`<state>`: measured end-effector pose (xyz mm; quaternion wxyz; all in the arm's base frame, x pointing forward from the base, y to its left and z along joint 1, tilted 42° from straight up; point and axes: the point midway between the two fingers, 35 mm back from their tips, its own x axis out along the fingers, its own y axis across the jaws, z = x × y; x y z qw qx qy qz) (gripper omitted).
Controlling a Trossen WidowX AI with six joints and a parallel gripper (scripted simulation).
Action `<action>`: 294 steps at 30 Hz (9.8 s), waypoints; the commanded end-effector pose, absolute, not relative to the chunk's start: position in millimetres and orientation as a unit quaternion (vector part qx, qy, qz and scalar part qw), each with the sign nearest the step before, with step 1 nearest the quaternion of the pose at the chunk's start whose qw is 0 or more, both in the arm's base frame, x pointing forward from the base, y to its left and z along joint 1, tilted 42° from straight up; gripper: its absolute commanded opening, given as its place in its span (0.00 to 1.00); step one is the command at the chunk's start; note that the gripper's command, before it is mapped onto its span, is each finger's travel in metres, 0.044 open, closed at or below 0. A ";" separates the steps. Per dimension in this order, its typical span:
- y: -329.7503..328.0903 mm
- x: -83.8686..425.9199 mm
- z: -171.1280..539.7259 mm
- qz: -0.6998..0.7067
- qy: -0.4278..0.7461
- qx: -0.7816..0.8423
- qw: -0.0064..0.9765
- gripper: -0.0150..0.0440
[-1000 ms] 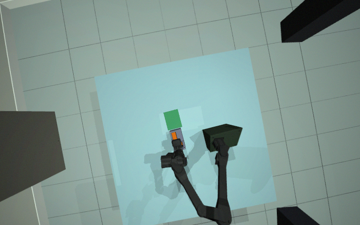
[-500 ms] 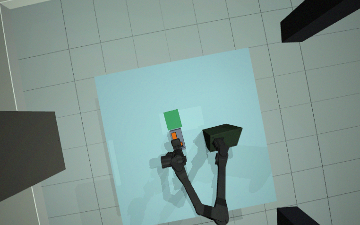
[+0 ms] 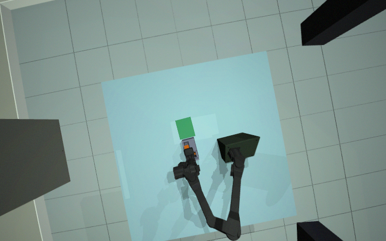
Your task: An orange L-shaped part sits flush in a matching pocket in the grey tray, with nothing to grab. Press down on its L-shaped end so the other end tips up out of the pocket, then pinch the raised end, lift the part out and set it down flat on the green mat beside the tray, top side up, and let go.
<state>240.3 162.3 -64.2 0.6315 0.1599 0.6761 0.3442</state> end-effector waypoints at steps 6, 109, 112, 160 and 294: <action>161.8 237.4 -66.9 0.341 0.681 0.161 0.628 0.56; 69.7 275.5 -72.4 -0.242 0.720 0.558 0.334 0.73; 72.8 274.8 -76.0 -0.242 0.720 0.558 0.334 0.73; 82.0 273.4 -85.6 -0.240 0.720 0.558 0.336 0.25; -59.9 297.1 -177.0 -0.244 0.718 0.557 0.338 0.25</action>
